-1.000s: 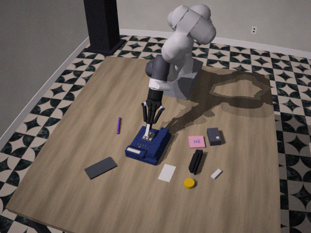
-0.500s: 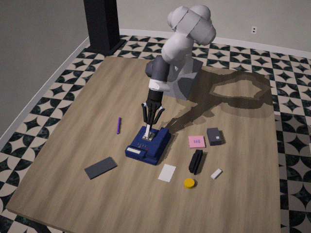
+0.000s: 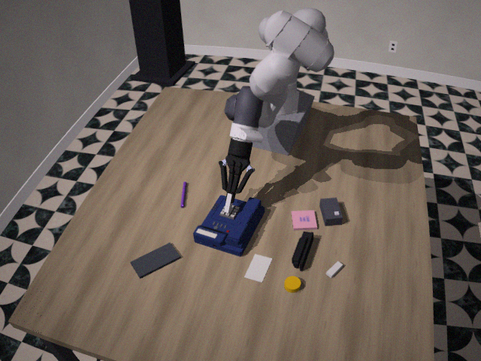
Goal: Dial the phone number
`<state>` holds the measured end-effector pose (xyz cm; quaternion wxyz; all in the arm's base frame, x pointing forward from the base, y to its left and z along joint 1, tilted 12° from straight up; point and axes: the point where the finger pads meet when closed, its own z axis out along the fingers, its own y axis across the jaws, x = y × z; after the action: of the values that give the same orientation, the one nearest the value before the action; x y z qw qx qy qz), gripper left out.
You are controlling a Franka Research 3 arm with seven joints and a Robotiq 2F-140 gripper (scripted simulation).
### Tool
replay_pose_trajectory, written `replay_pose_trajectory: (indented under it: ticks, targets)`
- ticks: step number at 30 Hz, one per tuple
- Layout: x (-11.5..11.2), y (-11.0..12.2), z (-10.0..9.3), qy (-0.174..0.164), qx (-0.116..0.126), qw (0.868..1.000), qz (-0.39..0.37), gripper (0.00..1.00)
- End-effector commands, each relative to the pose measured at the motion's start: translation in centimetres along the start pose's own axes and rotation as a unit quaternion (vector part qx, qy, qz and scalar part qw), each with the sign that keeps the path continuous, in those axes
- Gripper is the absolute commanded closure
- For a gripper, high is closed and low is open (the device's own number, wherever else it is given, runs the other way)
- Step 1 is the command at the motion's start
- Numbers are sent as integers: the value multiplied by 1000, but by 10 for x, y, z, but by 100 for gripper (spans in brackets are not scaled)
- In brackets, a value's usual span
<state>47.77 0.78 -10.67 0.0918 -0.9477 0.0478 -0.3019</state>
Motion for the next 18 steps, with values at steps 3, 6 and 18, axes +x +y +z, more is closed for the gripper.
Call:
replay_pose_trajectory:
  ticks: [3,6,18]
  targets:
    - [0,-1,1,1,0,1000,0,100]
    - [-1,-1,2,1,0,1000,0,100]
    - [-1,-1,3,1,0,1000,0,100]
